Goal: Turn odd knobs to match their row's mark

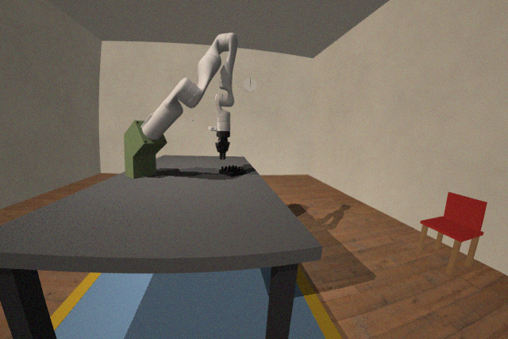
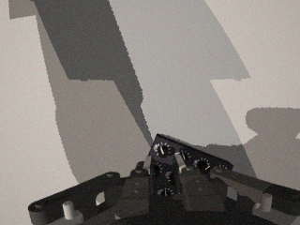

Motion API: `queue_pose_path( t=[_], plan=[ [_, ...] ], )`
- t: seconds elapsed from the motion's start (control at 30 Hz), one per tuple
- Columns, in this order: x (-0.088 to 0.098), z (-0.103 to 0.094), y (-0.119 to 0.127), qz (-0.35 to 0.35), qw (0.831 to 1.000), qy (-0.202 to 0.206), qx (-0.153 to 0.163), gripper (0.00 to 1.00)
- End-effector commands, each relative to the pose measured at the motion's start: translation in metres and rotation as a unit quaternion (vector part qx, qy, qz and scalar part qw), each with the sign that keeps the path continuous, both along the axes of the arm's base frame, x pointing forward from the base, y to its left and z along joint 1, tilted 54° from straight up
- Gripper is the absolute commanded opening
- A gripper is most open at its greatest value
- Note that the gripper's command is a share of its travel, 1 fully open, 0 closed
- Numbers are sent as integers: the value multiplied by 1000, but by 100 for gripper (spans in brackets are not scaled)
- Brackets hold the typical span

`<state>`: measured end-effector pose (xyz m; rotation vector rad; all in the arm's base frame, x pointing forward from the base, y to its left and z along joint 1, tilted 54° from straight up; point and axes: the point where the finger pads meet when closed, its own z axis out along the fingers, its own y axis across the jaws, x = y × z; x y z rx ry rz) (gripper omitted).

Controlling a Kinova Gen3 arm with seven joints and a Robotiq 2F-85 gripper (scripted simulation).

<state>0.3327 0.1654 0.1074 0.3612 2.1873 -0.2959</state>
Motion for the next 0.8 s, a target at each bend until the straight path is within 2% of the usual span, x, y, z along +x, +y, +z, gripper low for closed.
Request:
queue_pose_path(
  t=[0.0, 0.03, 0.27, 0.47, 0.77],
  plan=[
    [-1, 1, 2, -7, 1000, -7, 12, 19],
    [-1, 1, 2, -7, 1000, -7, 12, 19],
    [-3, 2, 2, -68, 993, -41, 88, 19],
    [-4, 3, 3, -108, 982, -64, 138, 19],
    [-5, 4, 3, -140, 971, -82, 178, 19]
  ],
)
